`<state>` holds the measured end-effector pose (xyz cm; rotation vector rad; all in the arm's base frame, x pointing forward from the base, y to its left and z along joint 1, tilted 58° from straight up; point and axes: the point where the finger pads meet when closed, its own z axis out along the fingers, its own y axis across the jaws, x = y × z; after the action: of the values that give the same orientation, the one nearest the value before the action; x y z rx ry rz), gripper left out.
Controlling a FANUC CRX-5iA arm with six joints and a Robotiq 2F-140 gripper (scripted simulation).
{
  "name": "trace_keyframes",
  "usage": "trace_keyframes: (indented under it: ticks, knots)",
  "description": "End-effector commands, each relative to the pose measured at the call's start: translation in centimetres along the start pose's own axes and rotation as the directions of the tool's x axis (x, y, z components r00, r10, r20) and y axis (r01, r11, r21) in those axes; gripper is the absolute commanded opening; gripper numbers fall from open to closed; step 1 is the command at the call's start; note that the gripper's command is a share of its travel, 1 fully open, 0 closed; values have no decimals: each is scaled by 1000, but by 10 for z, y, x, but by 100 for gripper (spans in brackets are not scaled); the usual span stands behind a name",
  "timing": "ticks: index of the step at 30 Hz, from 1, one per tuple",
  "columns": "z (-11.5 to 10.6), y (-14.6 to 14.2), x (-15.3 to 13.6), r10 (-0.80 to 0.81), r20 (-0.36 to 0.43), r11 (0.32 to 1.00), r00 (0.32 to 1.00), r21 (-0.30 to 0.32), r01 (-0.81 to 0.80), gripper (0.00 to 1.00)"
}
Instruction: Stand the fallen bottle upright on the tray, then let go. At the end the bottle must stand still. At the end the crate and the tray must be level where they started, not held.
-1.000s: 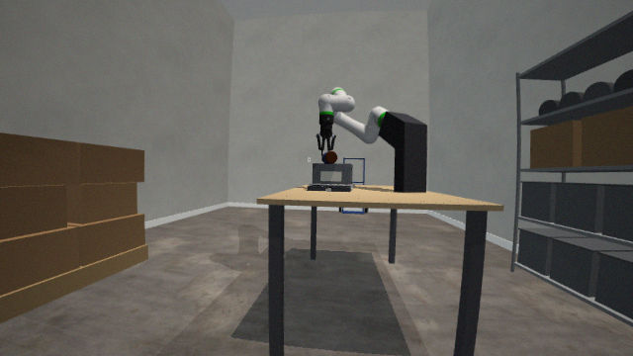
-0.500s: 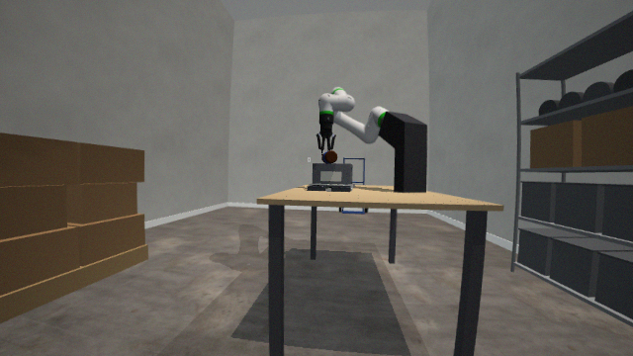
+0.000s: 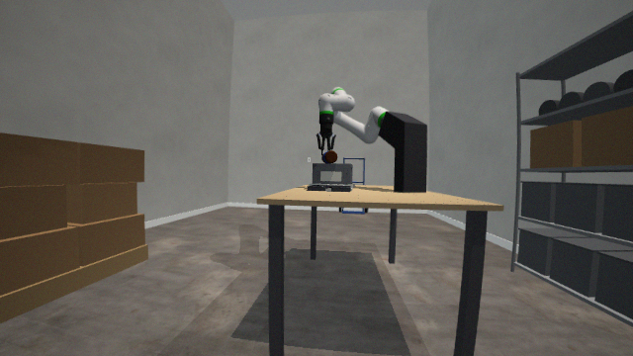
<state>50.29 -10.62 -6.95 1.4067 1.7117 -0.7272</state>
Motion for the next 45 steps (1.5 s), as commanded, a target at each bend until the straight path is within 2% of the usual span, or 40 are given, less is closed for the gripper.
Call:
trace_keyframes:
  ticks: [1,31,45]
  knots:
    - [0,0,0,0,0,1000,1000,0,0,0]
    - [0,0,0,-9,0,1000,1000,0,9,0]
    - [0,0,0,-192,0,981,981,0,192,0]
